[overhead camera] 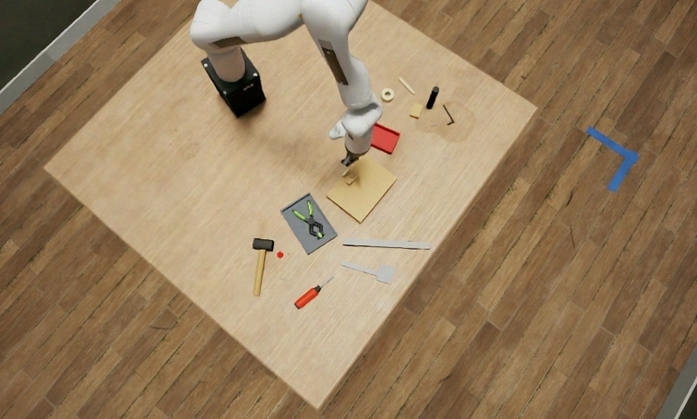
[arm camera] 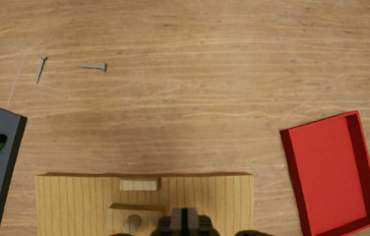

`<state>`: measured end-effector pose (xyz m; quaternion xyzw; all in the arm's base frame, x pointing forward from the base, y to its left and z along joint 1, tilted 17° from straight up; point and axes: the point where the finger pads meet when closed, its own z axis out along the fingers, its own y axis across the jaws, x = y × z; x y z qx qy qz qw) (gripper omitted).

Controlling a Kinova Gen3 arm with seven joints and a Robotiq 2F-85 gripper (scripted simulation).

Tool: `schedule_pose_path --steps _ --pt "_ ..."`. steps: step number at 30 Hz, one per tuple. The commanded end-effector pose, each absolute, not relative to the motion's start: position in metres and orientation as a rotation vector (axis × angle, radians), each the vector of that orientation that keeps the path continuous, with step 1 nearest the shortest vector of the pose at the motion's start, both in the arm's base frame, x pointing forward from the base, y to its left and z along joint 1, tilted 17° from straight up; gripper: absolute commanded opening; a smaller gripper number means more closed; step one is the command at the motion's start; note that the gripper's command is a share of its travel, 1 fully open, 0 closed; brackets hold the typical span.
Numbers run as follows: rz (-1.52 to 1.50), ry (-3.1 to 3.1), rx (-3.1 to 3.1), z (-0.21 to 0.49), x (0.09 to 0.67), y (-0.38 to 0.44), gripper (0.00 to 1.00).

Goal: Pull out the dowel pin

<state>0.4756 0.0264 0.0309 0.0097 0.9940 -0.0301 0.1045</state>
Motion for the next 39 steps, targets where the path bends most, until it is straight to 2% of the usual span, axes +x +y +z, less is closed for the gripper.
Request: schedule_pose_path --steps 1,39 --pt "-0.092 2.912 0.027 0.035 0.479 0.017 0.10" --pt "-0.112 2.844 0.055 0.046 0.490 -0.011 0.10"
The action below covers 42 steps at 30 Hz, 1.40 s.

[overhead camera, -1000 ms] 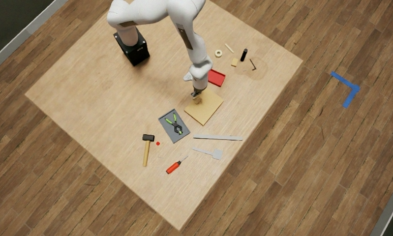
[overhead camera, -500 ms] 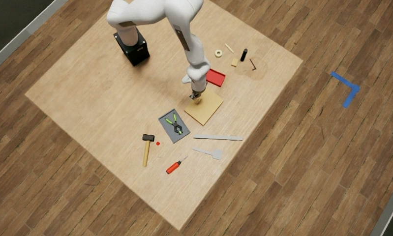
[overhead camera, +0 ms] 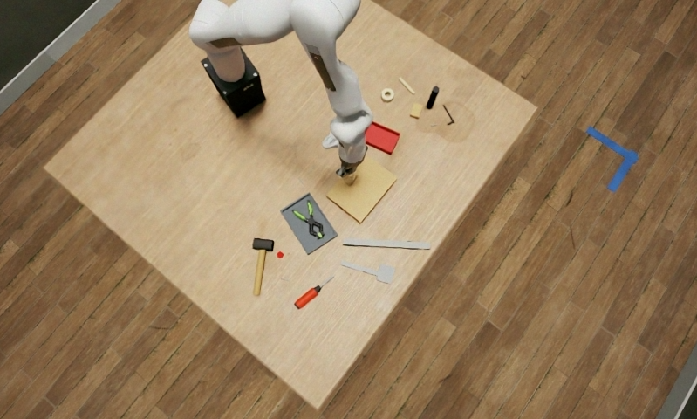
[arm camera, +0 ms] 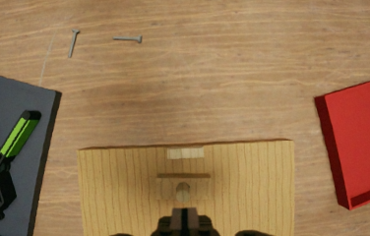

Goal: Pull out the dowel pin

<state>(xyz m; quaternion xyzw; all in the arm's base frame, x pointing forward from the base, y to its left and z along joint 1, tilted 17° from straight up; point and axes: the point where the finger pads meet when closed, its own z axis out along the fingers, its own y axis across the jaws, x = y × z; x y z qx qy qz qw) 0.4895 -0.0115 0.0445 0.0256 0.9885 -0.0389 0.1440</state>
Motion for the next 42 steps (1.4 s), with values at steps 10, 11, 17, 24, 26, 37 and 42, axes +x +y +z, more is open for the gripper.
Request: schedule_pose_path --steps 10,11,17,24,26,37,42 --pt "-0.112 2.844 0.055 0.0458 0.4900 -0.0114 0.10" --pt "-0.112 2.844 0.055 0.0458 0.4900 -0.0114 0.10" --pt "-0.112 2.844 0.055 0.0458 0.4900 -0.0114 0.10" --pt "-0.112 2.844 0.055 0.0458 0.4900 -0.0114 0.10" --pt "-0.112 2.844 0.055 0.0458 0.4900 -0.0114 0.10" --pt "-0.103 2.847 0.112 0.0420 0.4896 -0.0126 0.10" --pt "-0.101 2.845 0.116 0.0426 0.4901 -0.0126 0.34"
